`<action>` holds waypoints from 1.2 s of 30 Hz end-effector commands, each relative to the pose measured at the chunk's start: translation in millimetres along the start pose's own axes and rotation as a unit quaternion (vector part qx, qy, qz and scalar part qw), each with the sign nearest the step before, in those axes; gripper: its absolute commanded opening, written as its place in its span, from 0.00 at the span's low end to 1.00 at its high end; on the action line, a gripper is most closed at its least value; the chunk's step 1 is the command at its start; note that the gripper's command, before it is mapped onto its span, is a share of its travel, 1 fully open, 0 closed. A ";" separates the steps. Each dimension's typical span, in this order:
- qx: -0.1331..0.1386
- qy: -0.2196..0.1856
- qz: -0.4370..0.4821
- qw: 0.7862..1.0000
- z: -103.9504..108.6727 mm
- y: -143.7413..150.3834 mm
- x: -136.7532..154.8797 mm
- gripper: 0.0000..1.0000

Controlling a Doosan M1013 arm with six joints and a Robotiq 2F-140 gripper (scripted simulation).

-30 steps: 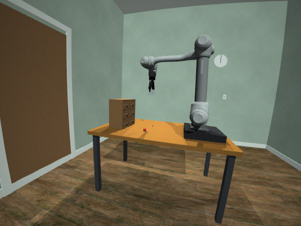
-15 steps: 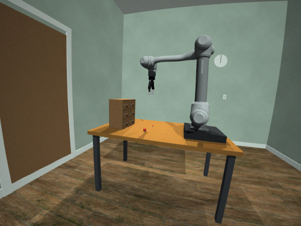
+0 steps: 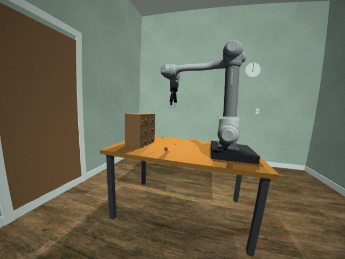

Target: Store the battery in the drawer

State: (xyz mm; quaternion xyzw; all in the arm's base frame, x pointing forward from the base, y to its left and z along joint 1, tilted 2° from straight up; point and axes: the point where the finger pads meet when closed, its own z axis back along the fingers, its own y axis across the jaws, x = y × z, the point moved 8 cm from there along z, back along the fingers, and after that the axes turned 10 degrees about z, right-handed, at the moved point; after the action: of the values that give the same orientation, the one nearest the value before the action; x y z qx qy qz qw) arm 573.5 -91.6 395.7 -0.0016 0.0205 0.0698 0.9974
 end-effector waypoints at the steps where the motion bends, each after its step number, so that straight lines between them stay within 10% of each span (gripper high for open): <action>1: 0.000 0.000 -0.003 1.000 -10.8 1.1 6.6 1.00; 9: 0.000 0.000 -0.035 0.999 -137.9 23.0 68.4 1.00; 36: -0.007 -0.031 -0.038 0.999 -155.1 25.6 73.0 1.00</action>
State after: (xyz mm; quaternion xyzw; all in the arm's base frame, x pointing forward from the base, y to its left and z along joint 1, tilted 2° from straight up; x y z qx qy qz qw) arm 635.9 -57.0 238.9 -0.0059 -0.0047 0.0321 0.9995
